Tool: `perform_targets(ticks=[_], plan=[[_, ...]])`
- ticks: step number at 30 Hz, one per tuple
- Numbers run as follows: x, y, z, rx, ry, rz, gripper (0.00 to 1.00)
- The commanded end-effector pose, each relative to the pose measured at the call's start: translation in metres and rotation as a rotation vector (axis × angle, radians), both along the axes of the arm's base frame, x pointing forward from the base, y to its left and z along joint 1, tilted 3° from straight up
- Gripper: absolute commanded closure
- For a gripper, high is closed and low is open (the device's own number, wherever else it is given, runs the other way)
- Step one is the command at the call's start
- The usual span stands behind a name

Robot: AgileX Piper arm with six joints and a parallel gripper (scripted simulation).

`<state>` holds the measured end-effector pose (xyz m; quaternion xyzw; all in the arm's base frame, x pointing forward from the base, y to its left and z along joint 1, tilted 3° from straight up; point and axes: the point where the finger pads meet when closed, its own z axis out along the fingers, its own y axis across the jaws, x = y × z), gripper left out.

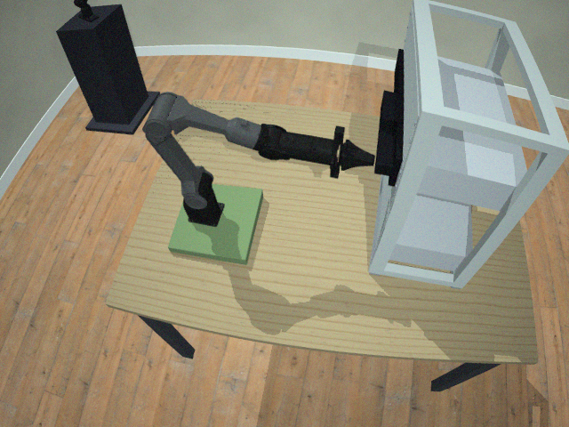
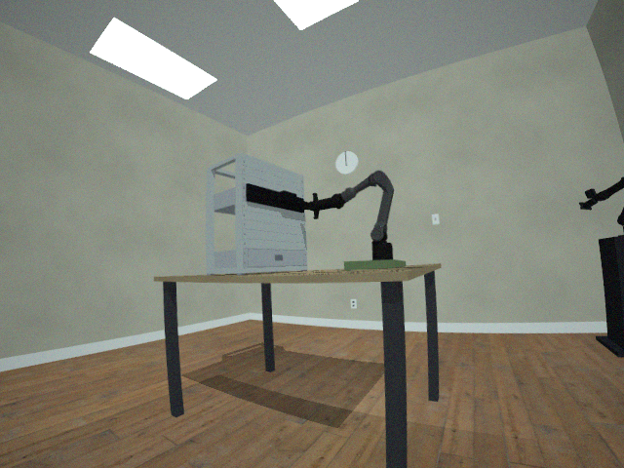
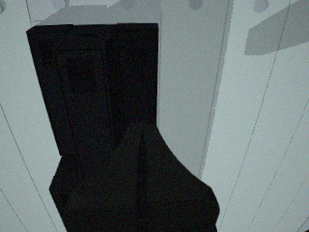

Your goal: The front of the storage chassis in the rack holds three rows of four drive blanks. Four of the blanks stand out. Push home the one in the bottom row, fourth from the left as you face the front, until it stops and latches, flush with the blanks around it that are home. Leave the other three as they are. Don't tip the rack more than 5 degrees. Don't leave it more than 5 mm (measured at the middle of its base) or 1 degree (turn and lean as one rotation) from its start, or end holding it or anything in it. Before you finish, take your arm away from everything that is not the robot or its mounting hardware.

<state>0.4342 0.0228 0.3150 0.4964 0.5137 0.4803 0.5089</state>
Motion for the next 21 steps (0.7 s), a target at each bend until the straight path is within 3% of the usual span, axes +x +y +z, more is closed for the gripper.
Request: perform_targets(ticks=[1, 9, 21], plan=[[-0.013, 0.000, 0.001, 0.000, -0.001, -0.001, 1.00], [-0.064, 0.001, 0.002, 0.000, -0.001, -0.001, 1.00], [-0.072, 0.001, 0.002, 0.000, -0.001, -0.001, 1.00]])
